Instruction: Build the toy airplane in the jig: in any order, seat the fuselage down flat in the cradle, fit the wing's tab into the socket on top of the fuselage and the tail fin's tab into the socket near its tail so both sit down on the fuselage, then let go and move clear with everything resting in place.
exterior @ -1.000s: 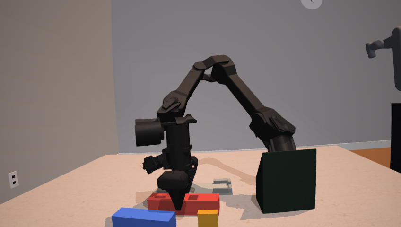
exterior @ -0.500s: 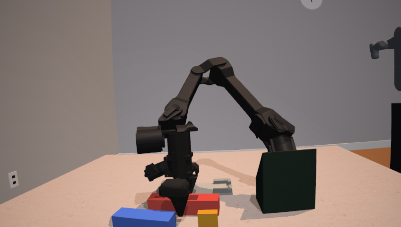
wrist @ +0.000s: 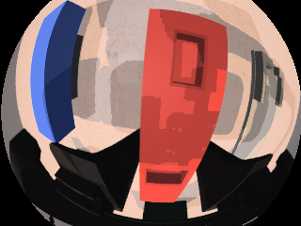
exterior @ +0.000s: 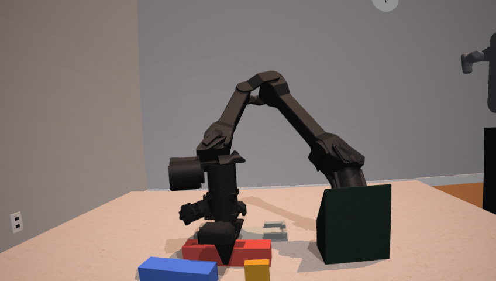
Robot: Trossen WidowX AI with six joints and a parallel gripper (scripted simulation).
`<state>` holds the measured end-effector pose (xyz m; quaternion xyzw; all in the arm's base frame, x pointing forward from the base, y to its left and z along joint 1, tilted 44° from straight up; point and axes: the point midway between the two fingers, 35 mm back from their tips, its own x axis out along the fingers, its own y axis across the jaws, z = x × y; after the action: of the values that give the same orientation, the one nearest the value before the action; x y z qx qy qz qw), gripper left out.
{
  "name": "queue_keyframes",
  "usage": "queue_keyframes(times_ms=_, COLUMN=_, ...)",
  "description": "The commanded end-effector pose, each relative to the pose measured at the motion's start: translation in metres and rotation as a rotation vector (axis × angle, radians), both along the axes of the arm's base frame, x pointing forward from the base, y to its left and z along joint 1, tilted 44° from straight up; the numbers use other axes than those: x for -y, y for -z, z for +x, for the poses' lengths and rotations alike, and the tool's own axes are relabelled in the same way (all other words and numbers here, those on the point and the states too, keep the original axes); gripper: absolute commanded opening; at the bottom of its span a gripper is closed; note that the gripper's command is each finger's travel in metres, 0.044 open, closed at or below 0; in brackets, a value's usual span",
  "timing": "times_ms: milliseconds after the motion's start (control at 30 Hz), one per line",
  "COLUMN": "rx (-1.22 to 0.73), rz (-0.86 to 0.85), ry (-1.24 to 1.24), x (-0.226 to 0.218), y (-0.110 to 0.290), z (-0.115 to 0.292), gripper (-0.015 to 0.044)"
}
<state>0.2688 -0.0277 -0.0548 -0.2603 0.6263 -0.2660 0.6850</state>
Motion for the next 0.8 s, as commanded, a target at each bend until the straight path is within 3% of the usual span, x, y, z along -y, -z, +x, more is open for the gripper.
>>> queue_keyframes(times_ms=0, rx=-0.002, rz=-0.001, ry=-0.003, x=-0.003, y=-0.003, z=0.001, gripper=0.0032)
queue_keyframes(times_ms=67, rx=-0.001, rz=0.002, ry=-0.004, x=-0.008, y=-0.006, z=0.002, gripper=0.0)
queue_keyframes(times_ms=767, rx=-0.003, rz=0.012, ry=-0.006, x=-0.054, y=-0.048, z=0.003, gripper=0.0)
